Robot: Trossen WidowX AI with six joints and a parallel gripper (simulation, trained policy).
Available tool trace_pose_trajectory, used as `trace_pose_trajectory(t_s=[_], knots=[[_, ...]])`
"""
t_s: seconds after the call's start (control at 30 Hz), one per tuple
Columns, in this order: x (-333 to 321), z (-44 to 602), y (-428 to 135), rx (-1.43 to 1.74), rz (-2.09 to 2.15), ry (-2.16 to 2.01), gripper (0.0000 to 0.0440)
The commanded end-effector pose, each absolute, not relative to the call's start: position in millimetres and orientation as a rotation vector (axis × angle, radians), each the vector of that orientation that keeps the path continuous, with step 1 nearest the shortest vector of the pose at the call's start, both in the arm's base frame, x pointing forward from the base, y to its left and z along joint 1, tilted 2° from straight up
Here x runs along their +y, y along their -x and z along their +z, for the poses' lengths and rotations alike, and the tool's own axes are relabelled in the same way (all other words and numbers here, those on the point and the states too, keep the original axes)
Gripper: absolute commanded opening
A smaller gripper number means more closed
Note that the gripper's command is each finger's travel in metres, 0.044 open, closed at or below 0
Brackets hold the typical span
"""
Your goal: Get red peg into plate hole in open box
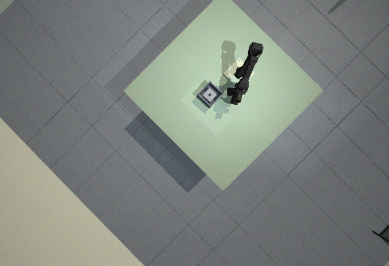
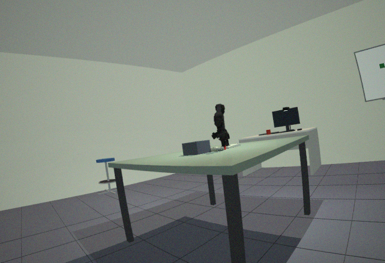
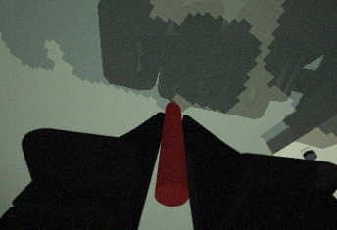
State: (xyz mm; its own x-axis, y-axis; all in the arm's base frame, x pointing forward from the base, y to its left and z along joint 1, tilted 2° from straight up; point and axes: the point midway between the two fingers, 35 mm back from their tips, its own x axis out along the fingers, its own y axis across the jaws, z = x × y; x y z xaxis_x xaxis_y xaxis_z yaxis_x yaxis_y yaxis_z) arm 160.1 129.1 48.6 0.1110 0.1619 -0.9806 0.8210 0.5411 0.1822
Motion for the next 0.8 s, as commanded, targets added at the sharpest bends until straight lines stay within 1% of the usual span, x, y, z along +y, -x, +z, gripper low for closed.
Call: trace_pose_trajectory(t_s=[0.0, 0.77], knots=[[127.2, 63.0, -168.9, 1.361, -0.561, -0.909, 0.0001], [82.6, 153.4, -225.5, 1.116, -0.495, -0.837, 0.0000]])
